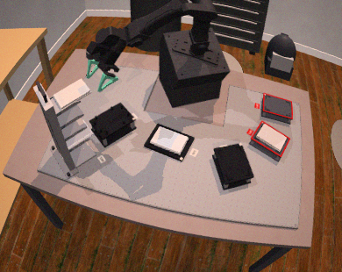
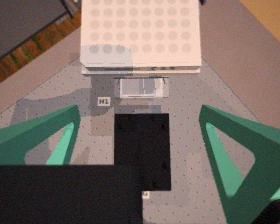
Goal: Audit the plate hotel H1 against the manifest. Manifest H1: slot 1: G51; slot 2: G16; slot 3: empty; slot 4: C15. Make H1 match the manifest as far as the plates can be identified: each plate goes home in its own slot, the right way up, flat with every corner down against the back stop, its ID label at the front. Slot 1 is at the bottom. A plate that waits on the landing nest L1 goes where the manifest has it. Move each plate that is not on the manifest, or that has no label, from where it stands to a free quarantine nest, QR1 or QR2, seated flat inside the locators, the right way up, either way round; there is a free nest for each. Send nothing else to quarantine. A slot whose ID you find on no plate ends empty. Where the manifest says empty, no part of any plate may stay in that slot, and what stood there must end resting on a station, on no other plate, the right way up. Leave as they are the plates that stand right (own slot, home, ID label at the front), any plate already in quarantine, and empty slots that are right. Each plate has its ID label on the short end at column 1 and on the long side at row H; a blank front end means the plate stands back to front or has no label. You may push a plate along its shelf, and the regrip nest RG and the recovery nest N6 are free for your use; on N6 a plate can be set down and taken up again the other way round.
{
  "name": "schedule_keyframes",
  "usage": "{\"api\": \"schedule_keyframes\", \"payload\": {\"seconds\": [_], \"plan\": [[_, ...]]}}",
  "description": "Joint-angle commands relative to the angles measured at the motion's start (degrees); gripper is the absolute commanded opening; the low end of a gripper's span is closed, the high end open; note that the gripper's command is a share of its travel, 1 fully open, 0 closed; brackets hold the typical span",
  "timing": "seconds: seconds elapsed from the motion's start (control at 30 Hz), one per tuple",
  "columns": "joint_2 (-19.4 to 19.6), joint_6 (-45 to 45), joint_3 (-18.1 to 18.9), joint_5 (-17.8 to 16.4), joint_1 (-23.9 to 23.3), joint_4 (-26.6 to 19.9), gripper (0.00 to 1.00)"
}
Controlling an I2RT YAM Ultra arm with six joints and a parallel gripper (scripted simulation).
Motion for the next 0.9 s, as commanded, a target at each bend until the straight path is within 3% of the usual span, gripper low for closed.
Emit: {"api": "schedule_keyframes", "payload": {"seconds": [0.0,0.87], "plan": [[-1.8,-0.5,-0.4,-0.5,-1.2,1.1,1.0],[-7.6,-2.9,-8.1,-2.7,-4.0,1.4,1.0]]}}
